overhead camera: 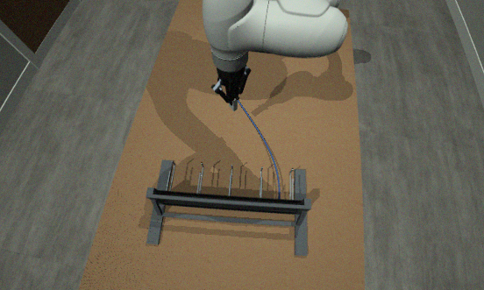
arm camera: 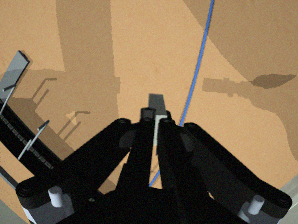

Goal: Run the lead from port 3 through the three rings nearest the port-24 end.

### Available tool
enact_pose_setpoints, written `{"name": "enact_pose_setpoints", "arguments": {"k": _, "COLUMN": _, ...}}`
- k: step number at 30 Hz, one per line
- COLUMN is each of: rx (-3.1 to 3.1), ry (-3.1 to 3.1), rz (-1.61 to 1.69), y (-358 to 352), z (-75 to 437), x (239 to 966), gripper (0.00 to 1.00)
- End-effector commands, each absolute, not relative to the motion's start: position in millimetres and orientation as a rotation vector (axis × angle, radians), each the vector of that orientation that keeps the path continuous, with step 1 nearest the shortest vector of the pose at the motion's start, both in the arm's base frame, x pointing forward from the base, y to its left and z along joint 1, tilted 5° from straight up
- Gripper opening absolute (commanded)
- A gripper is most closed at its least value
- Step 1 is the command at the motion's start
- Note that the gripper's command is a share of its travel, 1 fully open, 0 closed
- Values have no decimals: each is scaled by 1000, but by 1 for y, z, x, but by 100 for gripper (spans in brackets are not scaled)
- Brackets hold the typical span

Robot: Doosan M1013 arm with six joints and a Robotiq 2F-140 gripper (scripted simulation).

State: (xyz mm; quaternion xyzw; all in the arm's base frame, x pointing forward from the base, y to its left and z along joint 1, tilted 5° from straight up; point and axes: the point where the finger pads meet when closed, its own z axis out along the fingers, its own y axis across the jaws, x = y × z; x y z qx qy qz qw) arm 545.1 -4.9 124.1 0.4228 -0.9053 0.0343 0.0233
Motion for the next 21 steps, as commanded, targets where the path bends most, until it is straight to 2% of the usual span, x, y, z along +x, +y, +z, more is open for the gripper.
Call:
{"name": "enact_pose_setpoints", "arguments": {"k": 1, "rx": 1281, "ry": -2822, "rz": 116, "y": 9, "z": 126, "x": 505, "gripper": 0}}
{"name": "enact_pose_setpoints", "arguments": {"k": 5, "rx": 1139, "ry": -2886, "rz": 119, "y": 17, "z": 119, "x": 466, "gripper": 0}}
{"name": "enact_pose_setpoints", "arguments": {"k": 10, "rx": 1116, "ry": -2896, "rz": 119, "y": 18, "z": 117, "x": 460, "gripper": 0}}
{"name": "enact_pose_setpoints", "arguments": {"k": 11, "rx": 1116, "ry": -2896, "rz": 119, "y": 18, "z": 117, "x": 460, "gripper": 20}}
{"name": "enact_pose_setpoints", "arguments": {"k": 21, "rx": 1116, "ry": -2896, "rz": 119, "y": 18, "z": 117, "x": 460, "gripper": 20}}
